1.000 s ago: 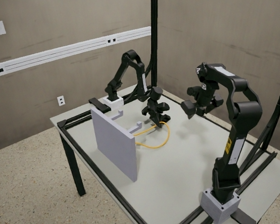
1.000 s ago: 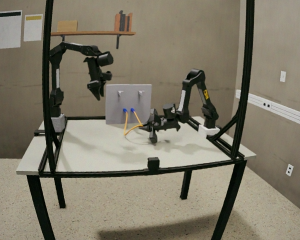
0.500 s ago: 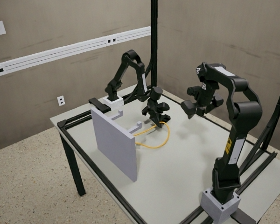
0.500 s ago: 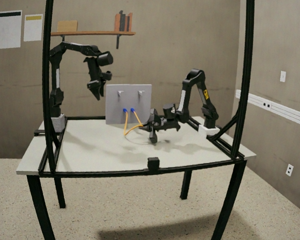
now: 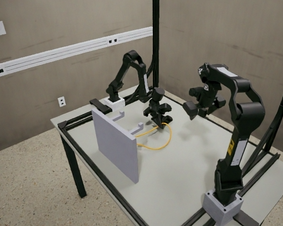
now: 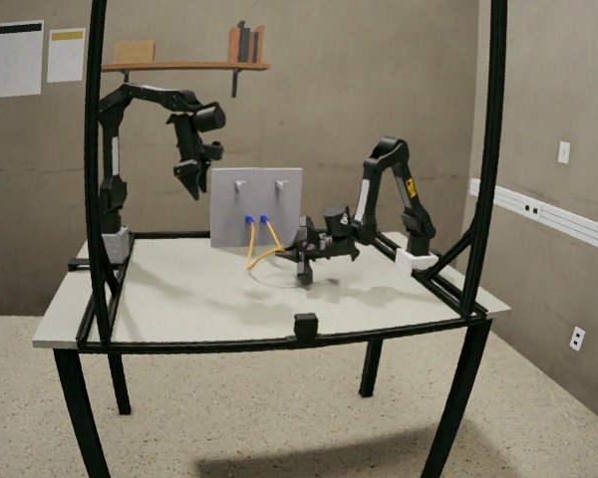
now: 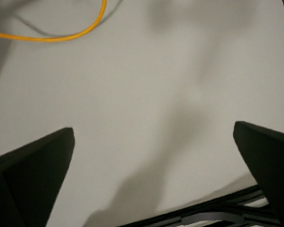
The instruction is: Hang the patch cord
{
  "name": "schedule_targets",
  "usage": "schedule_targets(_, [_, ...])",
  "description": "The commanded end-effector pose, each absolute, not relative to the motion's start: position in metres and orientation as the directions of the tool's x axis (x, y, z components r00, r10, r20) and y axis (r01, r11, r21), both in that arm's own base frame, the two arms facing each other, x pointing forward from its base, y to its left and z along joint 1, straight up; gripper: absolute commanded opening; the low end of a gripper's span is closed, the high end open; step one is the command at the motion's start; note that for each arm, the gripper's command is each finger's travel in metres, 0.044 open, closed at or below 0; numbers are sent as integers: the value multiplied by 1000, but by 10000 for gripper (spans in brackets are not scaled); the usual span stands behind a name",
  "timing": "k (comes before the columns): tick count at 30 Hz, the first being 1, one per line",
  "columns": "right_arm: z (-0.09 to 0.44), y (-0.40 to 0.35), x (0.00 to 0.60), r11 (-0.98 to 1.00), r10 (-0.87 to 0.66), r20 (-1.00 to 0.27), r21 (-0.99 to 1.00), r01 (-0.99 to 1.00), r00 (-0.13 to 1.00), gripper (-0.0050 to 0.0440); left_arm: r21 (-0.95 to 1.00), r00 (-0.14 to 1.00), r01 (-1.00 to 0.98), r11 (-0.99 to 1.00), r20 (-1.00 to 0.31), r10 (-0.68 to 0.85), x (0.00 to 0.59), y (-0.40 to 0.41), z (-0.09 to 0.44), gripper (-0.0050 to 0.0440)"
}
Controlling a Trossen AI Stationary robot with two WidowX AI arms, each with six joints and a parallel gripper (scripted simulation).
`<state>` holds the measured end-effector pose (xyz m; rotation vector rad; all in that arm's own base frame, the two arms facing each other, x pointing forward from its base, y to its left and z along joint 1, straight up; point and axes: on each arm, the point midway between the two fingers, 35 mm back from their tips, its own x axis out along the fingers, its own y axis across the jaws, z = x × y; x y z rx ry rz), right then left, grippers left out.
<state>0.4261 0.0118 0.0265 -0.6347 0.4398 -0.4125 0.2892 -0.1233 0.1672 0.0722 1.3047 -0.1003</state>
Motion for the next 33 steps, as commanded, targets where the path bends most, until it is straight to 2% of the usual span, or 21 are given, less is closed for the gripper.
schedule_targets(1, [43,13,433,741,-489,-234,-619,259,841,25,-8,280,115,993,-959,-40,288,-123,174,440])
schedule_targets(33, [50,9,441,753,-489,-237,-601,269,839,25,-8,280,115,993,-959,-40,288,-123,174,440])
